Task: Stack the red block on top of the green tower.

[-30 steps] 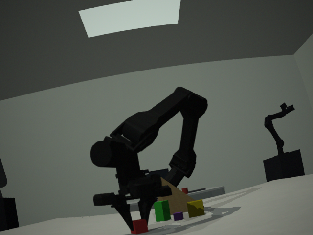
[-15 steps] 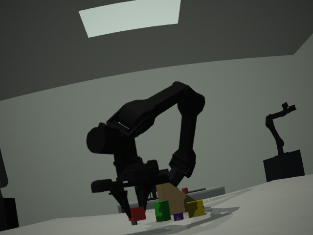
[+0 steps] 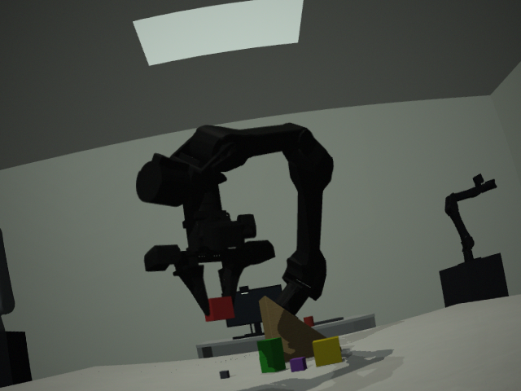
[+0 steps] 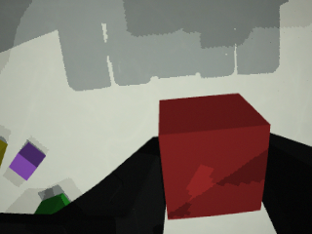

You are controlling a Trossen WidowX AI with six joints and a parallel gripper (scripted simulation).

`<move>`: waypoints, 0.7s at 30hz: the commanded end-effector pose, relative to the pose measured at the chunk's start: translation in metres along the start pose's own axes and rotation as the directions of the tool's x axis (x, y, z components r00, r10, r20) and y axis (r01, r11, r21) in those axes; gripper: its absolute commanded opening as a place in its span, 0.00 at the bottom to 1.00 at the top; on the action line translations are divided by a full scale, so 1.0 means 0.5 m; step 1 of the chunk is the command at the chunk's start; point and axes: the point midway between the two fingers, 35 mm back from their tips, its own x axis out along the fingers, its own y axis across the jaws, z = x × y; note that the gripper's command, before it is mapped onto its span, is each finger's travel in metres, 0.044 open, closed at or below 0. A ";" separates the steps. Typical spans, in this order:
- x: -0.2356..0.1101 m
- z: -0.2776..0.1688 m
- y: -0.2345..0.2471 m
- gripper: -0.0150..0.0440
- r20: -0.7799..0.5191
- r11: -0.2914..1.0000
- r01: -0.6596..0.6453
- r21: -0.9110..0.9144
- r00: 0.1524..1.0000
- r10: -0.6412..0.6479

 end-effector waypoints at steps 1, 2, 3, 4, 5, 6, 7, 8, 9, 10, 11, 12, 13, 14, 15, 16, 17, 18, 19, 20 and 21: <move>-0.011 0.000 0.002 0.25 -0.007 1.000 -0.002 -0.006 1.000 0.002; -0.006 0.000 0.000 0.25 0.000 1.000 0.001 -0.001 1.000 -0.001; -0.008 0.000 0.000 0.25 -0.003 1.000 0.000 -0.003 1.000 0.000; -0.010 0.000 0.000 0.25 -0.006 1.000 -0.002 -0.005 1.000 0.002; -0.011 0.000 0.000 0.25 -0.007 1.000 -0.002 -0.006 1.000 0.002; -0.012 -0.001 0.000 0.25 -0.007 1.000 -0.002 -0.006 1.000 0.002; -0.013 -0.003 0.002 0.25 -0.007 1.000 -0.002 -0.006 1.000 0.002; -0.014 -0.008 0.006 0.25 -0.007 1.000 -0.002 -0.006 1.000 0.002; -0.017 -0.013 0.010 0.25 -0.007 1.000 -0.001 -0.005 1.000 0.001; -0.019 -0.018 0.014 0.25 -0.008 1.000 -0.001 -0.005 1.000 0.001; -0.020 -0.023 0.018 0.25 -0.008 1.000 -0.001 -0.005 1.000 0.001; -0.022 -0.028 0.022 0.25 -0.008 1.000 0.000 -0.005 1.000 0.000; -0.024 -0.033 0.026 0.25 -0.008 1.000 0.000 -0.004 1.000 0.000; -0.026 -0.038 0.031 0.25 -0.008 1.000 0.000 -0.004 1.000 0.000; -0.027 -0.043 0.035 0.25 -0.009 1.000 0.000 -0.004 1.000 0.000; -0.029 -0.048 0.040 0.25 -0.009 1.000 0.000 -0.004 1.000 0.000; -0.030 -0.053 0.044 0.25 -0.009 1.000 0.001 -0.003 1.000 -0.001; -0.032 -0.059 0.049 0.25 -0.009 1.000 0.001 -0.003 1.000 -0.001; -0.033 -0.064 0.054 0.25 -0.009 1.000 0.001 -0.003 1.000 -0.001; -0.034 -0.069 0.058 0.25 -0.010 1.000 0.001 -0.003 1.000 -0.001; -0.035 -0.074 0.063 0.25 -0.010 1.000 0.001 -0.003 1.000 -0.001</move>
